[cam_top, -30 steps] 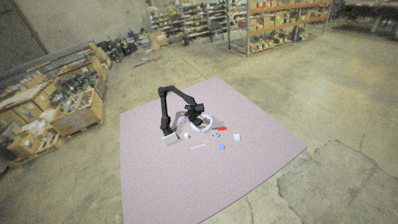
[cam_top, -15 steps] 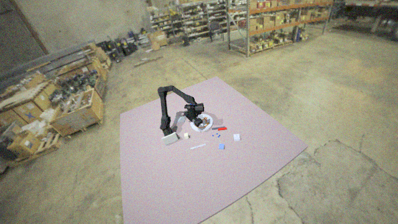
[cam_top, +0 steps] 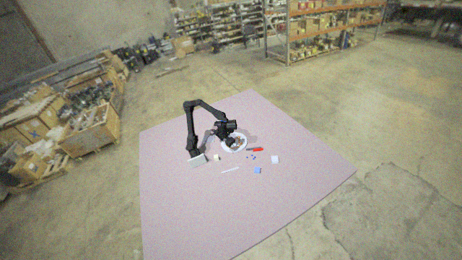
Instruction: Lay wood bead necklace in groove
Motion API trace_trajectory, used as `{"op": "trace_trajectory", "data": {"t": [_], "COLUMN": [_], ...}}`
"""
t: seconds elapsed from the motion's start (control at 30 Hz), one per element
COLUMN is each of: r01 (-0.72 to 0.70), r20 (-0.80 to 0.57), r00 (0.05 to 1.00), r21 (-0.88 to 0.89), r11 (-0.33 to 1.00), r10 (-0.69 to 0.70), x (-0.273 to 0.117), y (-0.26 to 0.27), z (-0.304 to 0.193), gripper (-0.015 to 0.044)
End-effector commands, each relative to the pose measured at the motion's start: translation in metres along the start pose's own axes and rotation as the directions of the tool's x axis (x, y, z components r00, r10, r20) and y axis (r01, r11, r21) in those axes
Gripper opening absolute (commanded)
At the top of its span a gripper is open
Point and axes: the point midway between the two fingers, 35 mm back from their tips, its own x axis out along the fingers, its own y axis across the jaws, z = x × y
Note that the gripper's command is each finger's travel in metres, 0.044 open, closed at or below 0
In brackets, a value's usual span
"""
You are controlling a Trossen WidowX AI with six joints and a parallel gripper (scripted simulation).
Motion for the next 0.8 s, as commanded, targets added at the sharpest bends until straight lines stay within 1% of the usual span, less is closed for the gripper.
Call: {"op": "trace_trajectory", "data": {"t": [0.0,0.2,0.27,0.43,0.6,0.7,0.73,0.77], "r01": [0.001,0.001,0.002,0.003,0.003,0.002,0.008,0.008], "r20": [-0.002,-0.002,-0.002,-0.003,-0.002,-0.002,0.005,0.005], "r00": [1.000,1.000,1.000,1.000,1.000,1.000,1.000,1.000], "r21": [-0.003,-0.003,0.007,0.074,0.076,0.076,0.069,0.069], "r11": [1.000,1.000,1.000,0.997,0.997,0.997,0.998,0.998], "r10": [-0.001,-0.001,-0.002,-0.003,-0.003,-0.002,-0.009,-0.008], "x": [0.000,0.000,-0.004,-0.031,-0.026,-0.016,-0.024,-0.024], "y": [0.000,0.000,-0.001,-0.003,-0.003,-0.003,-0.004,-0.004], "z": [0.000,0.000,0.001,0.011,0.011,0.011,0.013,0.013], "gripper": [0.0440,0.0440,0.0387,0.0256,0.0125,0.0120,0.0120,0.0120]}}
